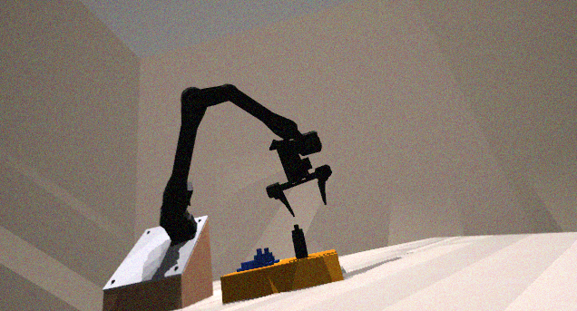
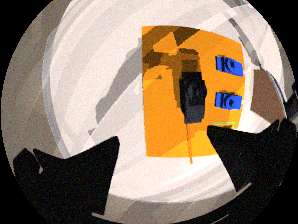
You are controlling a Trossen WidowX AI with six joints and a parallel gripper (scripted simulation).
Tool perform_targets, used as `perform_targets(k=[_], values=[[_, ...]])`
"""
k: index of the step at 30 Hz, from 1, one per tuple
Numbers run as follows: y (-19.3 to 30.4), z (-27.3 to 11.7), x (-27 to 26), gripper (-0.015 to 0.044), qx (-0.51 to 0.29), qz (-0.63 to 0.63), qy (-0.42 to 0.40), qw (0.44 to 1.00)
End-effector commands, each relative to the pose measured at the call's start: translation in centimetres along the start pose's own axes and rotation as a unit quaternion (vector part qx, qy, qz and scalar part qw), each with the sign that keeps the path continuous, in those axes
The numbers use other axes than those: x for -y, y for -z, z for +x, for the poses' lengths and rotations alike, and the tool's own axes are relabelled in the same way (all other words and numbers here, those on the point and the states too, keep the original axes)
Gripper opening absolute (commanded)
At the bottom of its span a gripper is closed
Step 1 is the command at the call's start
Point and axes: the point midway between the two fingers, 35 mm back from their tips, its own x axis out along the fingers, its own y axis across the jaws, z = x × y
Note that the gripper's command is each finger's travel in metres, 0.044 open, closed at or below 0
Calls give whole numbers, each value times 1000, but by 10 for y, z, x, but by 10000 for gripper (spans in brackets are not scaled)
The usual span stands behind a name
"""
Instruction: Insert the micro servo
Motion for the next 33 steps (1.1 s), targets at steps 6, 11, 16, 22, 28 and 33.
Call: perform_targets(k=[6, 11, 16, 22, 28, 33], values=[[-4, 12, 42, 440, 27, -5, 78, 997], [-5, 25, 44, 440, 27, -5, 78, 997], [-5, 37, 46, 440, 28, -5, 78, 997], [-5, 42, 46, 440, 28, -5, 78, 997], [-6, 52, 48, 440, 28, -5, 78, 997], [-6, 57, 49, 440, 28, -5, 78, 997]])
